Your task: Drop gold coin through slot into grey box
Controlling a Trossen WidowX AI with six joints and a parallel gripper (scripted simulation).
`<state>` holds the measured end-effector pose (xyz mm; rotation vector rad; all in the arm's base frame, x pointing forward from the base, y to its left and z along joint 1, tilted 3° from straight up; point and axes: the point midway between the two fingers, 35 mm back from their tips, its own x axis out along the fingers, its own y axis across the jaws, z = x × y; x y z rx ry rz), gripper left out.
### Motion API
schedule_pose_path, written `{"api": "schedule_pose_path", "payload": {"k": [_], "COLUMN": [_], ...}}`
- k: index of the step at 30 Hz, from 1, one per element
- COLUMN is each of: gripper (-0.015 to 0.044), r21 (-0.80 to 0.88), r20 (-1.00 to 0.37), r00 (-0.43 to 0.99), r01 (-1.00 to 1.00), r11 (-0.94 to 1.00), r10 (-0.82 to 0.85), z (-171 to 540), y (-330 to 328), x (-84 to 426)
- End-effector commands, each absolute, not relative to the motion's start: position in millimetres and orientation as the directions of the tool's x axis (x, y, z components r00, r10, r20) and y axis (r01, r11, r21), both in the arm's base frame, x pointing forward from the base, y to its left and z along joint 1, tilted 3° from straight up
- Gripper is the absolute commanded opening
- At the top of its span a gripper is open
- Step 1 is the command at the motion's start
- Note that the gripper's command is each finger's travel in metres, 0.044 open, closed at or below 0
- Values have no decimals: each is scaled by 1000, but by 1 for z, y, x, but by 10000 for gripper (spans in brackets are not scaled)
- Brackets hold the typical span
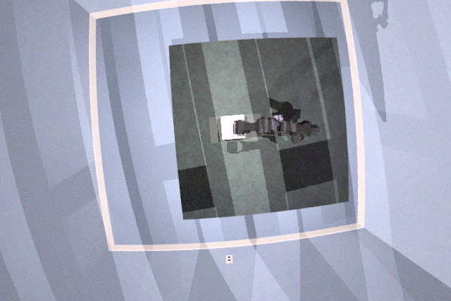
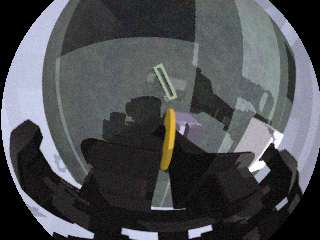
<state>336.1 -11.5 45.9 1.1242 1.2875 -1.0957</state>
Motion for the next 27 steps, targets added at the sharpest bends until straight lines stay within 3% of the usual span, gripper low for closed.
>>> {"api": "schedule_pose_path", "payload": {"k": [1,27], "gripper": [0,0], "r21": [-6,-4], "r20": [-1000,-1000], "r00": [-9,-8], "r01": [991,990], "r11": [134,137], "r10": [25,26], "z": [44,45], "y": [-4,37], "x": [328,295]}}
